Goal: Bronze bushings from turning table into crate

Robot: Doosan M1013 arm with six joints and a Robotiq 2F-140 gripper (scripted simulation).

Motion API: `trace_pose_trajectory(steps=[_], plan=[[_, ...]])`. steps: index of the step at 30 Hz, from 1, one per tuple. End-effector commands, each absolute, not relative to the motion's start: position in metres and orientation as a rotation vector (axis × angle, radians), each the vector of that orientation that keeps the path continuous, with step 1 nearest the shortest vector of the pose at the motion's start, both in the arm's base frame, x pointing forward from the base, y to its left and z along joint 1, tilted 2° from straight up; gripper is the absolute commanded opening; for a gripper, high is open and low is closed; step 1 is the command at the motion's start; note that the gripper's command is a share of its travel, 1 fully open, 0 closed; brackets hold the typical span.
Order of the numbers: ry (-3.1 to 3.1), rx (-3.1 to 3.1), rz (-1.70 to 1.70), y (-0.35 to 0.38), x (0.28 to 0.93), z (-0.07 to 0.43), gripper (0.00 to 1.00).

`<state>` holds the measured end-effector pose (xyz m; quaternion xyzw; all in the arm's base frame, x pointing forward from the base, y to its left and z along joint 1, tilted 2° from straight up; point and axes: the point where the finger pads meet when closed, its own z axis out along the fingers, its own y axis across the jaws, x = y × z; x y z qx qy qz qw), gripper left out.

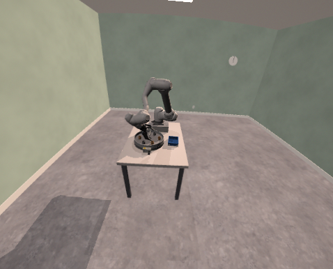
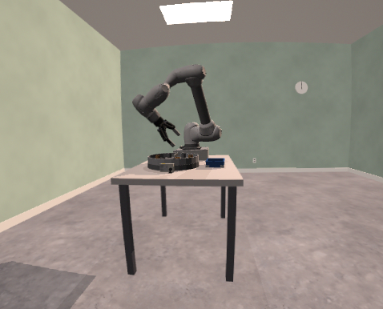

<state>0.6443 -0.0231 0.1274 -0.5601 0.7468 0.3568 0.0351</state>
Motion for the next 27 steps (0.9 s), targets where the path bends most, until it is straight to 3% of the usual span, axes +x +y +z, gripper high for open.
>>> trace_pose_trajectory(steps=[1,19,27], plan=[[2.295,-1.721,1.097,-0.023,0.644,0.128,1.00],[2.305,-1.716,1.092,-0.024,0.643,0.128,1.00],[2.631,-1.493,0.913,-0.050,0.588,0.139,1.00]])
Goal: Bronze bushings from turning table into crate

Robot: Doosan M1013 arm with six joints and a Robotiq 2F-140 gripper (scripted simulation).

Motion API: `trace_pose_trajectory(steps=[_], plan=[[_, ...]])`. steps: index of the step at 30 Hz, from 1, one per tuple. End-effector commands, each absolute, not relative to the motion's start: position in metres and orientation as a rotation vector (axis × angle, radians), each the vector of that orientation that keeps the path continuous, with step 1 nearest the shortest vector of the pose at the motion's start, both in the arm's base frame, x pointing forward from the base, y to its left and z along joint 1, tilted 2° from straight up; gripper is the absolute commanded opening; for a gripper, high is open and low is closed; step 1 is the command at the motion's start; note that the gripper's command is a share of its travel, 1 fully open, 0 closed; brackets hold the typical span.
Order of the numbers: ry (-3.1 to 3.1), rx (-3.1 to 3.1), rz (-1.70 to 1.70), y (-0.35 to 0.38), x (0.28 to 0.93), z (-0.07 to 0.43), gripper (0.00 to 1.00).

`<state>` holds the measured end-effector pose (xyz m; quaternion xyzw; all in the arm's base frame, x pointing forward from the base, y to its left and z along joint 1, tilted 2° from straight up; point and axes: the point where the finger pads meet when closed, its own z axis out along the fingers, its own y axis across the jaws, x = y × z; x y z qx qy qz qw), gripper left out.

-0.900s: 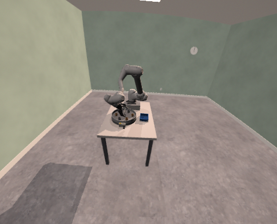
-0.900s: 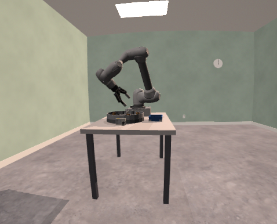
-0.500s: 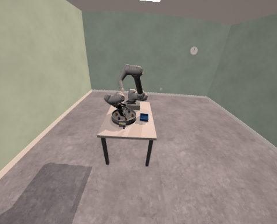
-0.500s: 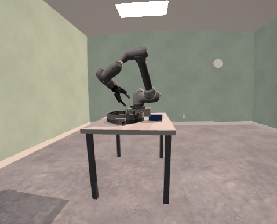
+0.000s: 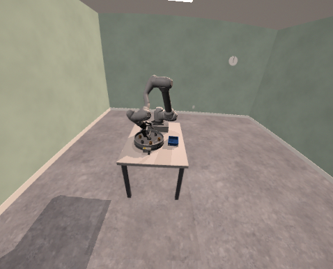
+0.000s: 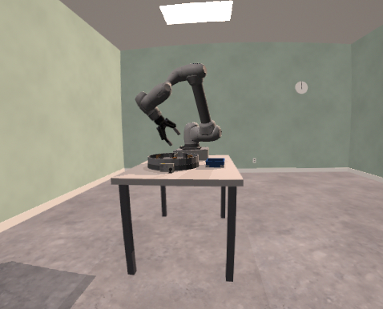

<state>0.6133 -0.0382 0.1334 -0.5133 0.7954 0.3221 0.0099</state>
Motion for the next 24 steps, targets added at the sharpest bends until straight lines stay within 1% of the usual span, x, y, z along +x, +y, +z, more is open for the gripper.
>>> trace_pose_trajectory(steps=[1,5,7,8,22,24], plan=[[2.665,-1.463,0.890,-0.053,0.581,0.140,1.00],[2.792,-1.336,0.793,-0.065,0.555,0.143,1.00],[2.792,-1.336,0.793,-0.065,0.555,0.143,1.00],[2.874,-1.237,0.718,-0.073,0.536,0.144,1.00],[3.132,-0.707,0.344,-0.107,0.442,0.146,1.00],[3.132,-0.707,0.344,-0.107,0.442,0.146,1.00]])
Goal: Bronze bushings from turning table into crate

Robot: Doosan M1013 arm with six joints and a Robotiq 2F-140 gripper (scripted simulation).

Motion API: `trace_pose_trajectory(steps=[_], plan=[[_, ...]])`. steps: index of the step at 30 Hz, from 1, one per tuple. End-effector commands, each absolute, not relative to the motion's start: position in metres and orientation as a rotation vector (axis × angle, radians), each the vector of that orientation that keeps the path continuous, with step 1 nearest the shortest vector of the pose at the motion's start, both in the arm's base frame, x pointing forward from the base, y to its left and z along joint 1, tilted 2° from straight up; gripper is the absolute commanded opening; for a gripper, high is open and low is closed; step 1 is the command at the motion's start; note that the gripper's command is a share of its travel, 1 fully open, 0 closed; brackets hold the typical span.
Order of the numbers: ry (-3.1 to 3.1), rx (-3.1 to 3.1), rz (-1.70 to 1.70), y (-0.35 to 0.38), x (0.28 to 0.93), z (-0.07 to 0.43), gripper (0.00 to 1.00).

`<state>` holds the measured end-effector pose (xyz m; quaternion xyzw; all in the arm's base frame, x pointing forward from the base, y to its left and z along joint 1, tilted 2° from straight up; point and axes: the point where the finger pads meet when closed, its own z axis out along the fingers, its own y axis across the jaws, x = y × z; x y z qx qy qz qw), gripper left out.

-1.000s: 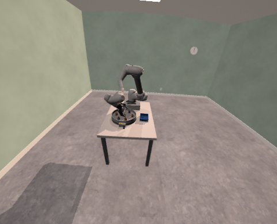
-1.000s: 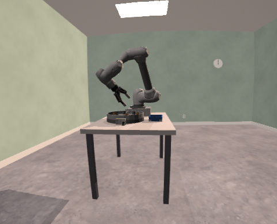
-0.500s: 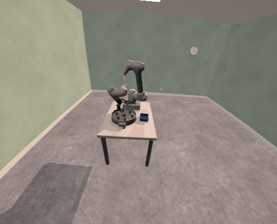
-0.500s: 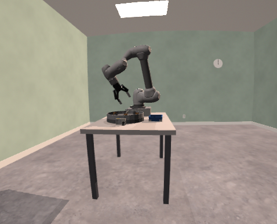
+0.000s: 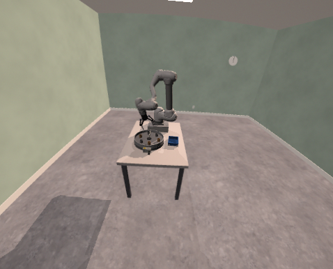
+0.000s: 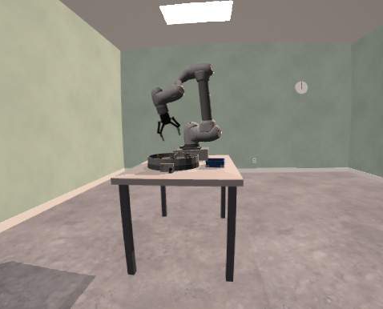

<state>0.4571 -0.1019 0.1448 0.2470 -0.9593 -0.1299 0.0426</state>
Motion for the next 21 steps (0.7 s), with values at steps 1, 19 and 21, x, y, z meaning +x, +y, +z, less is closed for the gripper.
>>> trace_pose_trajectory(steps=[1,19,21], plan=[[-3.000,0.556,-0.250,-0.114,0.422,0.145,1.00],[-3.137,0.058,0.056,-0.136,0.337,0.132,1.00],[-3.137,0.058,0.056,-0.136,0.337,0.132,1.00]])
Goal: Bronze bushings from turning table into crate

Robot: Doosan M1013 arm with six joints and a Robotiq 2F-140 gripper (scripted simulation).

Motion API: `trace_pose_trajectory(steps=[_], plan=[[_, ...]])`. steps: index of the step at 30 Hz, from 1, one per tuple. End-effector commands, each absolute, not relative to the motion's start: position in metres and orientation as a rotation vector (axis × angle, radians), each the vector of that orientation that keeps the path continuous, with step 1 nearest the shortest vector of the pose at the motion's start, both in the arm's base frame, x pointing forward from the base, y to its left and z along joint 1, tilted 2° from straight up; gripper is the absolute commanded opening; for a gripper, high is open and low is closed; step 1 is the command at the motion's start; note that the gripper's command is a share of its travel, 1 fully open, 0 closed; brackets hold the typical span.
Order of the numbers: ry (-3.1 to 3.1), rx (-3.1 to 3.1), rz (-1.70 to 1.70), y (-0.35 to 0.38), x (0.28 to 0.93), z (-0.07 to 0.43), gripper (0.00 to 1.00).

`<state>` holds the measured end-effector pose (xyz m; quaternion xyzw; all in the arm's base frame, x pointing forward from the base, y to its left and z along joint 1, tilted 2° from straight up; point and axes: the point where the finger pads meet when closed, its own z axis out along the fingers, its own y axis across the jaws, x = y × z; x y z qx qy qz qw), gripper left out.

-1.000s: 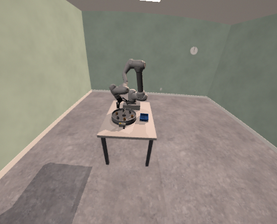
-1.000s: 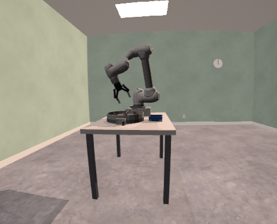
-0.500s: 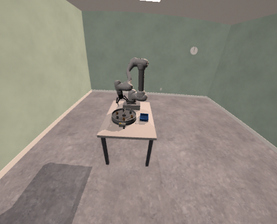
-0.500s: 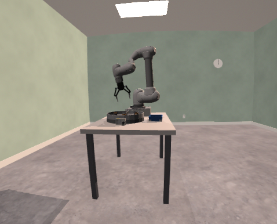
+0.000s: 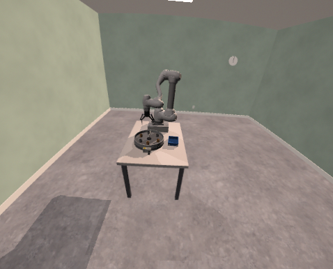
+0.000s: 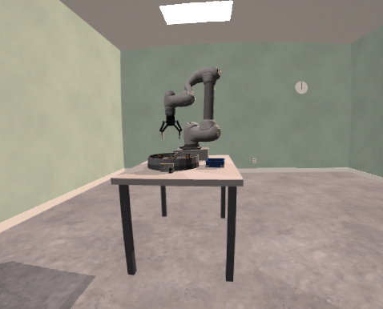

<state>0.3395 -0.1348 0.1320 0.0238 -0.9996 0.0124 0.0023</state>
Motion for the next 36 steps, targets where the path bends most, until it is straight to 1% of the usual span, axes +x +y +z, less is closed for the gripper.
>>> trace_pose_trajectory(steps=[1,13,14,36], plan=[[-3.137,0.058,0.056,-0.1356,0.3369,0.1322,1.00],[-3.137,0.058,0.056,-0.1356,0.3369,0.1322,1.00],[-3.137,0.058,0.056,-0.1356,0.3369,0.1322,0.07],[-3.137,0.058,0.056,-0.1356,0.3369,0.1322,0.07]])
